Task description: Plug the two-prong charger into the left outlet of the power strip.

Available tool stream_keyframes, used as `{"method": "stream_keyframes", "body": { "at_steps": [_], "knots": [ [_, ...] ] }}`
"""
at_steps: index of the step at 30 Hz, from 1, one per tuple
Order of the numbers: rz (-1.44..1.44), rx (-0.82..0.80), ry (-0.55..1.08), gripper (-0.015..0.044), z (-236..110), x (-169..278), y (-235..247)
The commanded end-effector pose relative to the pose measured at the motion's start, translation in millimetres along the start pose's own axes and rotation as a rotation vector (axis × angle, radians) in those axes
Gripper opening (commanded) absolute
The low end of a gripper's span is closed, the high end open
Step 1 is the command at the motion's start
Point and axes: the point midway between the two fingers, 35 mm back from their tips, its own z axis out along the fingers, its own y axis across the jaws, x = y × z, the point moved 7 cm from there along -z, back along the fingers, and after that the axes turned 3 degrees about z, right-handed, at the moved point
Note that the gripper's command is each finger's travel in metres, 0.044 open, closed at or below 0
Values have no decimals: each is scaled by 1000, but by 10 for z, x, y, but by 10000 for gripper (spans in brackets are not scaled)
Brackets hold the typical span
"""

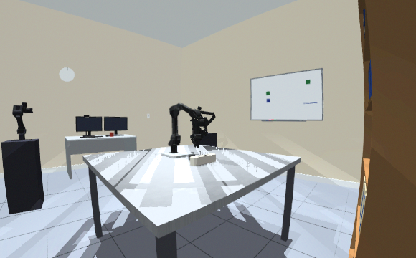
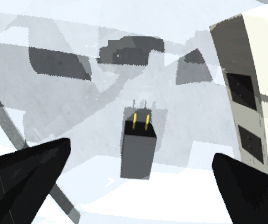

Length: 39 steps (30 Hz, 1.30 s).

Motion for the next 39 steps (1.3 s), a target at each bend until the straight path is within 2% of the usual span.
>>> {"method": "stream_keyframes", "body": {
  "at_steps": [1,9,39],
  "knots": [
    [9,-28,36,440,83,117,-50],
    [33,-79,79,440,207,312,-126],
    [33,-80,79,440,611,303,-100]
  ]
}}
